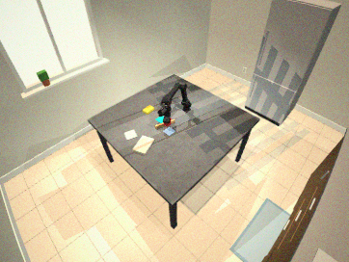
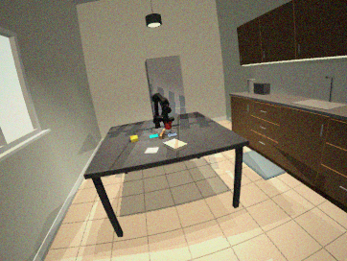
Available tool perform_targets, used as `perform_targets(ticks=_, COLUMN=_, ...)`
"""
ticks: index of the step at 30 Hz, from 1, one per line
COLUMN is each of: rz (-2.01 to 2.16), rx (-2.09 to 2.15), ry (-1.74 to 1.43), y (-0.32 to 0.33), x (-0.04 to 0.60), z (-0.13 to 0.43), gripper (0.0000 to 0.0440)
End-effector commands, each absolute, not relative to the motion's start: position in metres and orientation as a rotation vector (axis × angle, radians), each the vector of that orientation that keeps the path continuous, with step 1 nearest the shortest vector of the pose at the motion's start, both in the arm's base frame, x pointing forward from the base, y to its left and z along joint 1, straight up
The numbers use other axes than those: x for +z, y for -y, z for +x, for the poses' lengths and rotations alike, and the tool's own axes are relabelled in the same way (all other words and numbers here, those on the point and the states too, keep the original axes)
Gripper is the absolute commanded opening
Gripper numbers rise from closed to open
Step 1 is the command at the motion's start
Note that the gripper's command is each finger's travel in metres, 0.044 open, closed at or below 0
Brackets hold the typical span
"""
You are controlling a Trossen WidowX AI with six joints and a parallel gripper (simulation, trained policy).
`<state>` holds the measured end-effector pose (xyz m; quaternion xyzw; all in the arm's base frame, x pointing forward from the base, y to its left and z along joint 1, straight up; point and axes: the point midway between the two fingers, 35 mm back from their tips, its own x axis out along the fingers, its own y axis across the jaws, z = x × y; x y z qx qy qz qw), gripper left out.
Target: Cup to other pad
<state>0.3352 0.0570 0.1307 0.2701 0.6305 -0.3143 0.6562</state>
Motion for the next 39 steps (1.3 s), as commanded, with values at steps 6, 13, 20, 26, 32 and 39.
perform_targets(ticks=6, rz=0.693, rx=-0.742, ry=-1.37, y=-0.037, x=0.149, z=0.341, gripper=0.0)
perform_targets(ticks=13, rz=0.743, rx=-0.766, ry=-1.314, y=-0.014, x=0.157, z=0.345, gripper=0.0)
perform_targets(ticks=20, rz=0.782, rx=-0.791, ry=-1.267, y=0.01, x=0.161, z=0.346, gripper=0.0)
perform_targets(ticks=26, rz=0.808, rx=-0.815, ry=-1.237, y=0.028, x=0.159, z=0.344, gripper=0.0)
perform_targets(ticks=32, rz=0.83, rx=-0.839, ry=-1.213, y=0.044, x=0.154, z=0.34, gripper=0.0)
perform_targets(ticks=39, rz=0.852, rx=-0.866, ry=-1.193, y=0.06, x=0.145, z=0.335, gripper=0.0)
